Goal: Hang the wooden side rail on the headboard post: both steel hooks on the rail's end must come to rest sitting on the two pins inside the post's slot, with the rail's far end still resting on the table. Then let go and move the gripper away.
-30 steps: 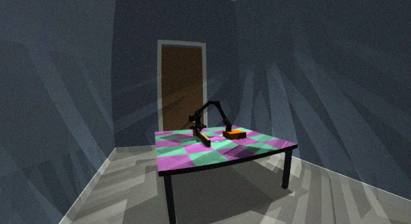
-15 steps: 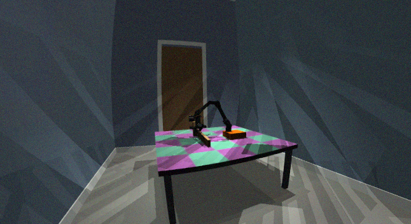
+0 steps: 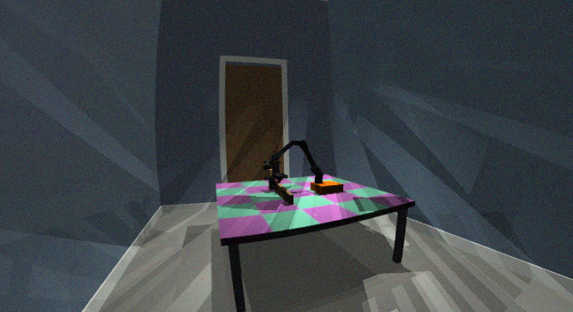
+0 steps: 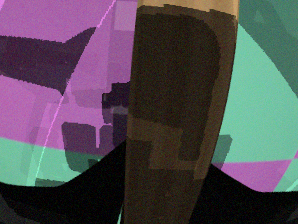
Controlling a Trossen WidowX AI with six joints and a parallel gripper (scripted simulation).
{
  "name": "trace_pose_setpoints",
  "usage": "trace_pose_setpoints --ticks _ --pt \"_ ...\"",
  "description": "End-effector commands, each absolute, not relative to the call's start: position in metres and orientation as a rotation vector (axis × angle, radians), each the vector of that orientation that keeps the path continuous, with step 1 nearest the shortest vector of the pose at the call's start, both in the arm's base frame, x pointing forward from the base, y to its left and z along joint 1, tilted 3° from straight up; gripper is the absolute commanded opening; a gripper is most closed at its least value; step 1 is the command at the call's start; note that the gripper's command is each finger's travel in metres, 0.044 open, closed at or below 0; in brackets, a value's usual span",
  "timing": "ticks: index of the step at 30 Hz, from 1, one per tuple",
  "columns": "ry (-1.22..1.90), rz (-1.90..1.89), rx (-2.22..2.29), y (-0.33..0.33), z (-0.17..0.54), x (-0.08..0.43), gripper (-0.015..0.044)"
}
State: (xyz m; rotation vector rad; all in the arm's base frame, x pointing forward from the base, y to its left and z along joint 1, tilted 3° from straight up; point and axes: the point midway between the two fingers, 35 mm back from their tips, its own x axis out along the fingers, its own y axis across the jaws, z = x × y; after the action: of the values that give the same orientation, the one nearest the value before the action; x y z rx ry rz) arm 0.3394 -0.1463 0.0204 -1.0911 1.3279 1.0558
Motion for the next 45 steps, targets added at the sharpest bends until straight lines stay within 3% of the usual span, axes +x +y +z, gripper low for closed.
trace_pose_setpoints --ticks 1,45 --pt "1.328 1.049 -1.098 -0.1482 0.0217 0.3395 0.0" --pt "1.328 1.049 -1.099 -0.1525 0.0232 0.3413 0.0"
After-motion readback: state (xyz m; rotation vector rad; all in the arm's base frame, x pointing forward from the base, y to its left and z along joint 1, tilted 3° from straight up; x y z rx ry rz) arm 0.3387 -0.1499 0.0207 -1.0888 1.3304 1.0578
